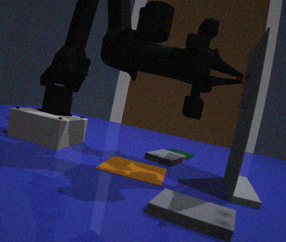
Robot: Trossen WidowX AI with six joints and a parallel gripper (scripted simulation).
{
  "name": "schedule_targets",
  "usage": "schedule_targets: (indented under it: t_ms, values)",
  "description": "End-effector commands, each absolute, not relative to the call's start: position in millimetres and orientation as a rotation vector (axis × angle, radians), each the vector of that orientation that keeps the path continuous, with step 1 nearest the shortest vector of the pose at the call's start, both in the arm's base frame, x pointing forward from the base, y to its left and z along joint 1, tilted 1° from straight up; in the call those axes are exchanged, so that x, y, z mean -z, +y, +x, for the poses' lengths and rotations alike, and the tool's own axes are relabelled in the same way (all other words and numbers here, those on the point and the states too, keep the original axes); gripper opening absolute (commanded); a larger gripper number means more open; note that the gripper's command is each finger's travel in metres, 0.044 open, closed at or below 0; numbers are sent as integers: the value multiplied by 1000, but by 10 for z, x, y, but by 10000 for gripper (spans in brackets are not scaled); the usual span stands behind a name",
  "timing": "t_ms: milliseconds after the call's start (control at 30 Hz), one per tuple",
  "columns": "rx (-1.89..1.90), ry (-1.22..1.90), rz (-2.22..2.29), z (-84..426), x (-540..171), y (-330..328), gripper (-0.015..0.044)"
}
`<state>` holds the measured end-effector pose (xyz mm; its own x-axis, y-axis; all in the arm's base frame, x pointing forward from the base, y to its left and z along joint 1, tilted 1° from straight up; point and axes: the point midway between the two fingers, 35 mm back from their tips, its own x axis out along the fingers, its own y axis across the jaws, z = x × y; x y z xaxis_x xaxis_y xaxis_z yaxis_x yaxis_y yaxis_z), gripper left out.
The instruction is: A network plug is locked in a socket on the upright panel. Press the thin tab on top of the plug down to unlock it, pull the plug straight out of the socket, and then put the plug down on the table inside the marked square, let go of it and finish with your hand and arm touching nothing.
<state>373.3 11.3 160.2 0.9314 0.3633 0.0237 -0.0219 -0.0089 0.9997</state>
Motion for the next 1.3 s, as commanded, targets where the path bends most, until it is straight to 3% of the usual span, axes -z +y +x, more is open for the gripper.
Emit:
schedule_targets:
  t_ms: [0,1267]
  values:
    - [-308,275,1560,3695,-1596,110,0]
    - [-306,276,1560,3452,-1585,65,0]
